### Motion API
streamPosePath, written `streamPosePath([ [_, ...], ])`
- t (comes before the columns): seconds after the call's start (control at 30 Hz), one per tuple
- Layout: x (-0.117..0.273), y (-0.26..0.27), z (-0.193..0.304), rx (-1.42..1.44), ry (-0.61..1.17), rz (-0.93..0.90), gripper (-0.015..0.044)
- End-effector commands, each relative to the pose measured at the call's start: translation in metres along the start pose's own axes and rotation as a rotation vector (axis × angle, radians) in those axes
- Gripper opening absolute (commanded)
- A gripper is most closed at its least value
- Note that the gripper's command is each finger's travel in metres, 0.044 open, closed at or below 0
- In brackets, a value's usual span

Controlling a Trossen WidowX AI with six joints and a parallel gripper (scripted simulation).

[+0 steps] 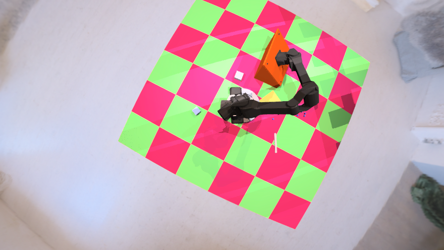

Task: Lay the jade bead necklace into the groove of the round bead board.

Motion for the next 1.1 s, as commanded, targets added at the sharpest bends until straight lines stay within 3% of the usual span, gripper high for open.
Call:
streamPosePath([
  [0.0,-0.009,-0.003,0.002,-0.011,0.011,0.002,0.0120],
  [0.5,-0.023,-0.005,0.003,-0.016,0.015,0.004,0.0120],
  [0.67,-0.021,-0.003,0.002,-0.009,0.009,0.005,0.0000],
  [1.07,-0.021,-0.003,0.002,-0.009,0.009,0.005,0.0000],
])
Point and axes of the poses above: the point midway between the two fingers, 35 mm back from their tips, its own x axis back along the fingers, its own y axis across the jaws, z = x × y, the point moved 1 cm from there along x, back along the fingers, and after that the axes turned 4 degrees about -x, right-handed, at the moved point
